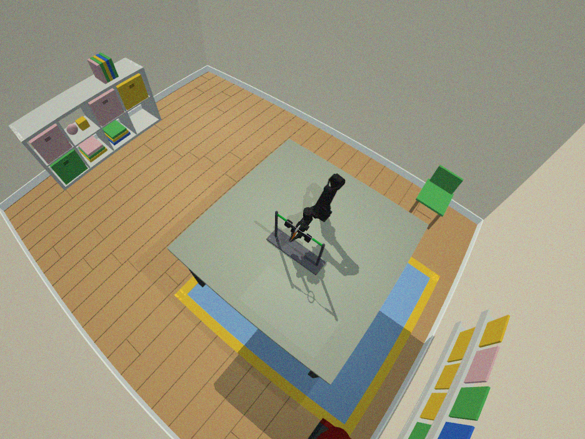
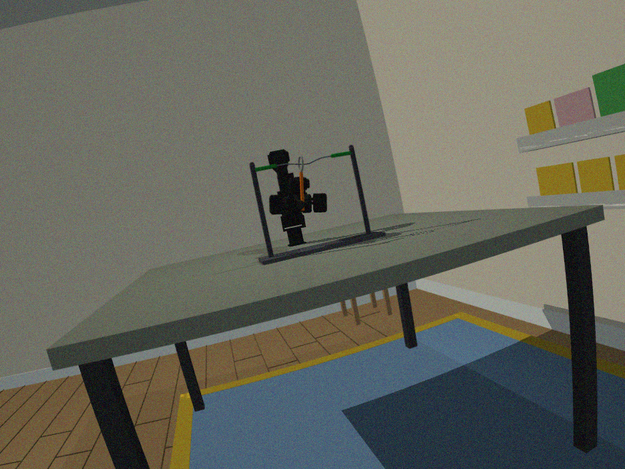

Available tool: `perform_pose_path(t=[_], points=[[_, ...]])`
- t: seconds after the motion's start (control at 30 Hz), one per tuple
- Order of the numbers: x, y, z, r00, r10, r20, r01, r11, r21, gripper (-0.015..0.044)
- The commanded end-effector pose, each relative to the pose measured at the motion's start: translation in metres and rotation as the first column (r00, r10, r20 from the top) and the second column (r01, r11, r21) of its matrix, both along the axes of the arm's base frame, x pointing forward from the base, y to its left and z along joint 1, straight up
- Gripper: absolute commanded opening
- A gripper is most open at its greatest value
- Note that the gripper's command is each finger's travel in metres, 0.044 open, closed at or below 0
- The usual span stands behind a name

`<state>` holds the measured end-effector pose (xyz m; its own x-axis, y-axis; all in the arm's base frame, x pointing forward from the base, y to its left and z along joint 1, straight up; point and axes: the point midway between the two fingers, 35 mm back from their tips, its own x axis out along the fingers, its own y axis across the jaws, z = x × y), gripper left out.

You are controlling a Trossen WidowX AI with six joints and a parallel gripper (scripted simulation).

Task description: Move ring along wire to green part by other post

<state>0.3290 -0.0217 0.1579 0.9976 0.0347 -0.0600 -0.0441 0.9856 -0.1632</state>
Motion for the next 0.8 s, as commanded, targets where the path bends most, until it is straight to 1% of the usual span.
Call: perform_pose_path(t=[0.0, 0.33, 0.77], points=[[0.0, 0.004, -0.001, 1.0, -0.005, 0.0, 0.005, 1.0, 0.016, -0.015], [-0.001, 0.022, -0.004, 1.0, -0.013, -0.001, 0.013, 0.996, 0.086, -0.015], [-0.001, 0.054, -0.005, 1.0, -0.03, -0.003, 0.03, 0.971, 0.235, -0.015]])
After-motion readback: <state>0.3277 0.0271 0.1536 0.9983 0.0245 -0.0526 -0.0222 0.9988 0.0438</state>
